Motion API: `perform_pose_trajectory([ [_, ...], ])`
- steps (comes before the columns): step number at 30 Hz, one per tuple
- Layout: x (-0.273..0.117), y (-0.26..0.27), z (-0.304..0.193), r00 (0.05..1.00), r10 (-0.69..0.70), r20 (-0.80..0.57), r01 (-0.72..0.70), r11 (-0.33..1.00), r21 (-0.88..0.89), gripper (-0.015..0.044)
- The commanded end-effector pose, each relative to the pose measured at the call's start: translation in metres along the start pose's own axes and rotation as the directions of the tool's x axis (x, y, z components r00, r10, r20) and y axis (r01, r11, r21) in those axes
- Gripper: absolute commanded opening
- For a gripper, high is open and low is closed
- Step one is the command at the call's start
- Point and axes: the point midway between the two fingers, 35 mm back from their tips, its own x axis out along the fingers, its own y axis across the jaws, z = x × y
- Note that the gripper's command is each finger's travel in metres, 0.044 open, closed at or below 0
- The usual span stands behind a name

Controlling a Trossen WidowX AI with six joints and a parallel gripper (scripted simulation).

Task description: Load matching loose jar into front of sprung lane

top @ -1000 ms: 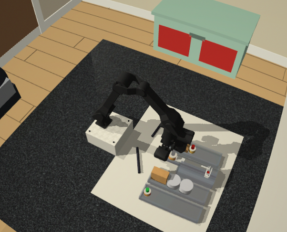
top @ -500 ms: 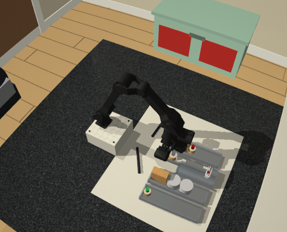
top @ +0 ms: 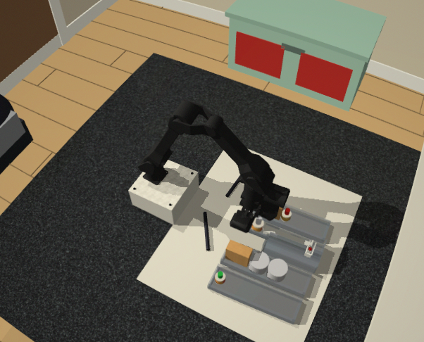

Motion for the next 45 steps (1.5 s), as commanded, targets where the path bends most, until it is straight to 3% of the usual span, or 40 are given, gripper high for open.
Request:
perform_pose_trajectory([
  [1,-0.0031,-0.0009,0.0086,1.0,-0.005,0.03,0.005,1.0,-0.004,0.0],
  [45,0.0007,-0.0009,0.0129,1.0,-0.005,0.03,0.005,1.0,-0.004,0.0],
])
